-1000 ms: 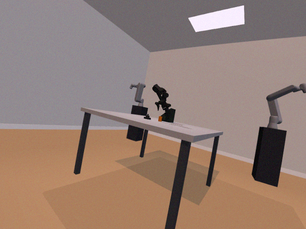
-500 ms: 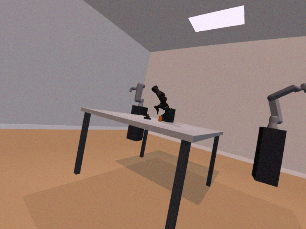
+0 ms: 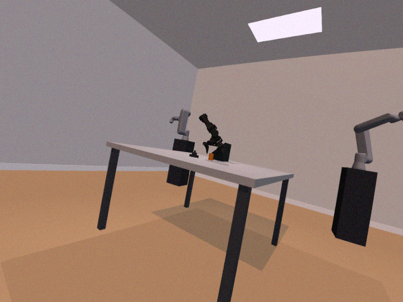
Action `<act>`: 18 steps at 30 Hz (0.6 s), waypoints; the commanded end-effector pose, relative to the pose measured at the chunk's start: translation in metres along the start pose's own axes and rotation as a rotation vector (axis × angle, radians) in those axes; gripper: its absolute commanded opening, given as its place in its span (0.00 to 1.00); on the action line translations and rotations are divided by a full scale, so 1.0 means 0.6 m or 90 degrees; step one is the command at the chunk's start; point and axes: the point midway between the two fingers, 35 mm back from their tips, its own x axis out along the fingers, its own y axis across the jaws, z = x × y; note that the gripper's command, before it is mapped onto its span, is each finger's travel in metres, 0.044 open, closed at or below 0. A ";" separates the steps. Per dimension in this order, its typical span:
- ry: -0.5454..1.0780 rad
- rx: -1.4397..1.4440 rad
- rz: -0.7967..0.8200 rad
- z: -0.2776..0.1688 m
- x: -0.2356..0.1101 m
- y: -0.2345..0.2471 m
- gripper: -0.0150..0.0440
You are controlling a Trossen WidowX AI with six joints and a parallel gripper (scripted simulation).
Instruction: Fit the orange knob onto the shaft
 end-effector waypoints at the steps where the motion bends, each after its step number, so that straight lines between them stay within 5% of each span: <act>1: 0.002 -0.004 -0.003 -0.003 0.012 -0.001 1.00; 18: 0.002 -0.004 -0.005 -0.005 0.057 -0.003 1.00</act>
